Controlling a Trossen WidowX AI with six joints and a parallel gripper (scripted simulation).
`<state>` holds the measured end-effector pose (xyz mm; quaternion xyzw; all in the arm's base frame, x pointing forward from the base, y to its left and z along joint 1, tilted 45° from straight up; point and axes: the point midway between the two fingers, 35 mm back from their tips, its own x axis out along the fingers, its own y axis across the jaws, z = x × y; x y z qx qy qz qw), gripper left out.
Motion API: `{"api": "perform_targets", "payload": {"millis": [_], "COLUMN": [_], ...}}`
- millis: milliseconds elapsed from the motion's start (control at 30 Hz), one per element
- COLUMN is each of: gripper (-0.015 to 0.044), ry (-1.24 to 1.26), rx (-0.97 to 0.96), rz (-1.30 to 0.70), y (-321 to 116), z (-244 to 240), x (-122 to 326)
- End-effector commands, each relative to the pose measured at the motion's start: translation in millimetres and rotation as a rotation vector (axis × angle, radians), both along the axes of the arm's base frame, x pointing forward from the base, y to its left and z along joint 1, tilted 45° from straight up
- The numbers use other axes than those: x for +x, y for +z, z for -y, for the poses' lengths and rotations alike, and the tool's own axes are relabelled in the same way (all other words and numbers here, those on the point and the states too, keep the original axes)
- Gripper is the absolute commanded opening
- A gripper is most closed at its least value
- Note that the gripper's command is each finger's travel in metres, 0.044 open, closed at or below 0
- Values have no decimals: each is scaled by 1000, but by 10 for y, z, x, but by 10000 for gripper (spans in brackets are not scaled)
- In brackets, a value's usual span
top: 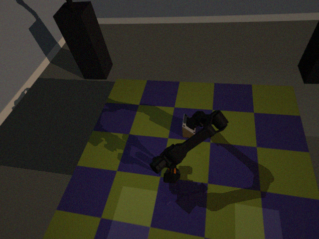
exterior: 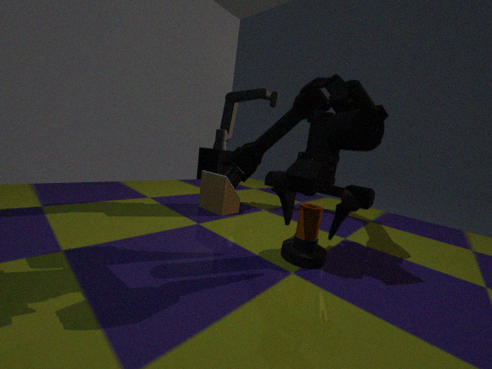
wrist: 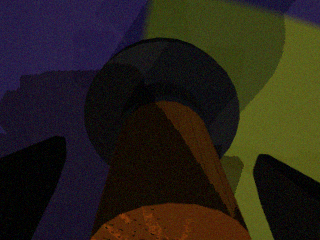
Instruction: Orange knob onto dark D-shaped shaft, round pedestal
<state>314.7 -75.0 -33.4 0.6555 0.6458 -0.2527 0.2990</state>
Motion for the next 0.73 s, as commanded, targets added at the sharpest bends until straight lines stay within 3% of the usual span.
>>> {"api": "perform_targets", "payload": {"millis": [0,200,433,700], "gripper": [440,440,440,440], "ry": [1,0,0,0], "rx": [0,-1,-3,-3], "rz": [0,0,-2,-2], "y": [2,58,673,677], "z": [0,65,661,690], "x": [0,9,-39,-10]}}
